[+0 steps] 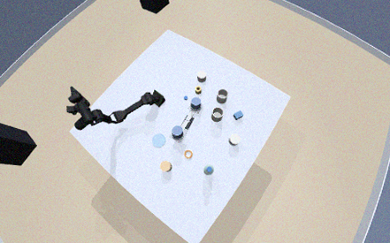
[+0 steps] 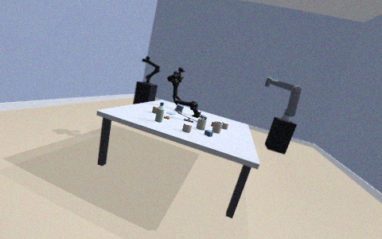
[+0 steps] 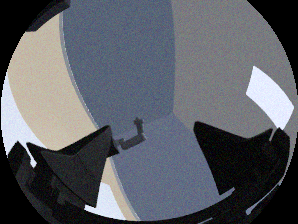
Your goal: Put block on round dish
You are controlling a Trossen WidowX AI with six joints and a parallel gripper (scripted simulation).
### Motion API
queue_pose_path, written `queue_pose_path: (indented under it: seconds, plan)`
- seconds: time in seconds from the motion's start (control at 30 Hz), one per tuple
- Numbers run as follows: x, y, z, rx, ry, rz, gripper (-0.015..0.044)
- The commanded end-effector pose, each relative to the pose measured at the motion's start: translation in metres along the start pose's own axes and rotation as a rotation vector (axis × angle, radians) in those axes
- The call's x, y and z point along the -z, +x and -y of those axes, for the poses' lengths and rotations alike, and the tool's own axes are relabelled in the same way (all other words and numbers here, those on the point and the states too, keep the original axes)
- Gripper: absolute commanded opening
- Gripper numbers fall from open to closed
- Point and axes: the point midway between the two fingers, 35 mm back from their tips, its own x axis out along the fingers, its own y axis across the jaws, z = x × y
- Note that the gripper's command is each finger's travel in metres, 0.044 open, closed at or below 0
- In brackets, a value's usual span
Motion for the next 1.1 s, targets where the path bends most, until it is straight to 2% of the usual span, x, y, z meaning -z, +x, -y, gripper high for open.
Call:
queue_pose_path:
  seconds: [0.0,0.03,0.53,1.07]
  plan:
    - [0.000,0.000,0.001,0.003,0.004,0.002,0.0426]
    - [0.001,0.000,0.004,0.011,0.017,0.008,0.0440]
    - [0.038,-0.007,0.096,0.291,0.357,0.145,0.0440]
    - [0.125,-0.030,0.179,0.661,0.737,0.155,0.0440]
